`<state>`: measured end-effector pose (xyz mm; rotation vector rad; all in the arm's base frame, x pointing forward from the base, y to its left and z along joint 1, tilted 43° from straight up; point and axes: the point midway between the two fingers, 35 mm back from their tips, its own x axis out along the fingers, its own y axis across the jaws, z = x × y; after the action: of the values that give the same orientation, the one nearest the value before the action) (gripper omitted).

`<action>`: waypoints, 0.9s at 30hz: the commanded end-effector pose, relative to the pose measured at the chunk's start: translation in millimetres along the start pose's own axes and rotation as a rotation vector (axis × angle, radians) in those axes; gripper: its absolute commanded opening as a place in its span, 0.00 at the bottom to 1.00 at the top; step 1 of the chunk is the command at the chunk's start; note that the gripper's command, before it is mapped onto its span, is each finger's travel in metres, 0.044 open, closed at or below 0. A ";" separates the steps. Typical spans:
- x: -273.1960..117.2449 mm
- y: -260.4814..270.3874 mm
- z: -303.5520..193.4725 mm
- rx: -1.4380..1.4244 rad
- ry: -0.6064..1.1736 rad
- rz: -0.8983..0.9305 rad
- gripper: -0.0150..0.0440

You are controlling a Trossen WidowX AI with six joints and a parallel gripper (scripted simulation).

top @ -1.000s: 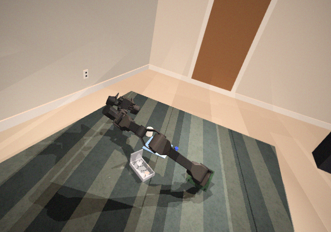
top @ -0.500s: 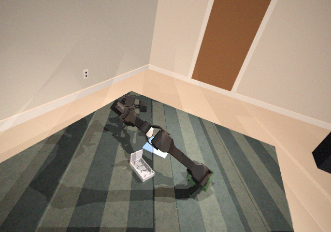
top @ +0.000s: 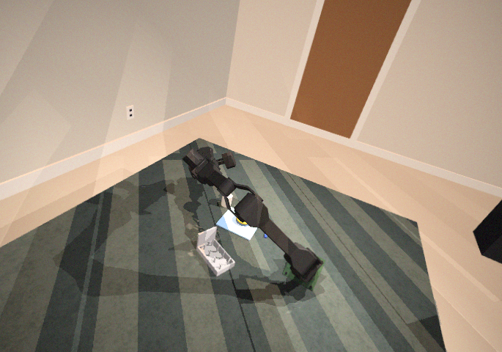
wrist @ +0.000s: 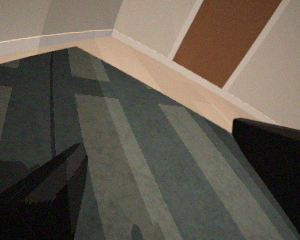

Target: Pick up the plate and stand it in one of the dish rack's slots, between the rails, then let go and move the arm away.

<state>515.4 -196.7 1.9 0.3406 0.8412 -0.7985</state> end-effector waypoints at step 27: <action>-30.2 -74.3 -127.0 -0.589 0.665 0.433 0.93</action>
<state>397.2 -167.4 -51.6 0.2243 1.4710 -0.0939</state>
